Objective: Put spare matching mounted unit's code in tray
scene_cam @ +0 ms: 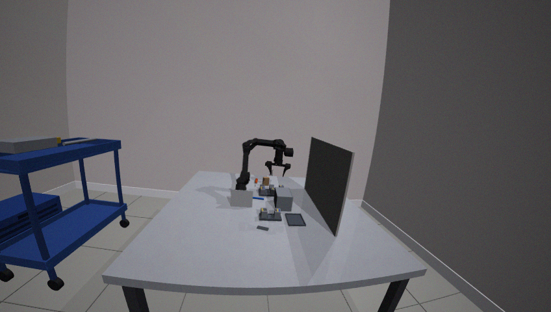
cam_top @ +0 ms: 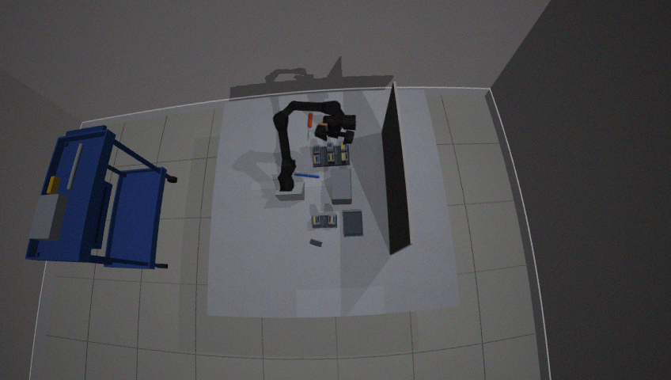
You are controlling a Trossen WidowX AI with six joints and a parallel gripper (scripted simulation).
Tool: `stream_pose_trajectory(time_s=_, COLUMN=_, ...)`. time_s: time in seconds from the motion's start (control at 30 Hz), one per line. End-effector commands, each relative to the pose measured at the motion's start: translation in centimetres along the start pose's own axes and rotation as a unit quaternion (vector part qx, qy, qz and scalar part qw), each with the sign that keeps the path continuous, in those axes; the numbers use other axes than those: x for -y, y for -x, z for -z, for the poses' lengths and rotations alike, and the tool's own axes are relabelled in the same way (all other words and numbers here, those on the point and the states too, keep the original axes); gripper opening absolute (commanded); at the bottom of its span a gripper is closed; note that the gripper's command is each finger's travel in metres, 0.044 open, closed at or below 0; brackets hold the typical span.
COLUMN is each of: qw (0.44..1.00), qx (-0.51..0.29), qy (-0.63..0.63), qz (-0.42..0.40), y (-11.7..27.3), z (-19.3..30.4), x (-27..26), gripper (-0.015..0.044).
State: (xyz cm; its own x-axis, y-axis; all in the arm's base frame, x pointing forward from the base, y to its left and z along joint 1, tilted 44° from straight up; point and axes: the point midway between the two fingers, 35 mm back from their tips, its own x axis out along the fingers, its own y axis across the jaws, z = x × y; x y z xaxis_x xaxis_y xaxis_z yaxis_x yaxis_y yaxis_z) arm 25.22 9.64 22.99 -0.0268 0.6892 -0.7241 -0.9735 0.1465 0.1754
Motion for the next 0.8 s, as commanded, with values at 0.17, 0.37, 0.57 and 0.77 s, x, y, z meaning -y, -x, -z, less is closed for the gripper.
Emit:
stream_pose_trajectory(time_s=0.17, qw=0.992, qx=0.007, qy=0.122, qz=-0.004, y=-0.4, z=-1.3, x=-4.0, gripper=0.0414)
stream_pose_trajectory(time_s=0.37, qw=0.992, qx=0.008, qy=0.123, qz=-0.003, y=-4.0, z=-0.9, x=-3.5, gripper=0.0300)
stream_pose_trajectory(time_s=0.57, qw=0.992, qx=0.008, qy=0.123, qz=-0.003, y=-4.2, z=-0.9, x=-3.5, gripper=0.0300)
stream_pose_trajectory(time_s=0.77, qw=0.992, qx=0.007, qy=0.123, qz=-0.003, y=-4.9, z=-0.9, x=-3.4, gripper=0.0300)
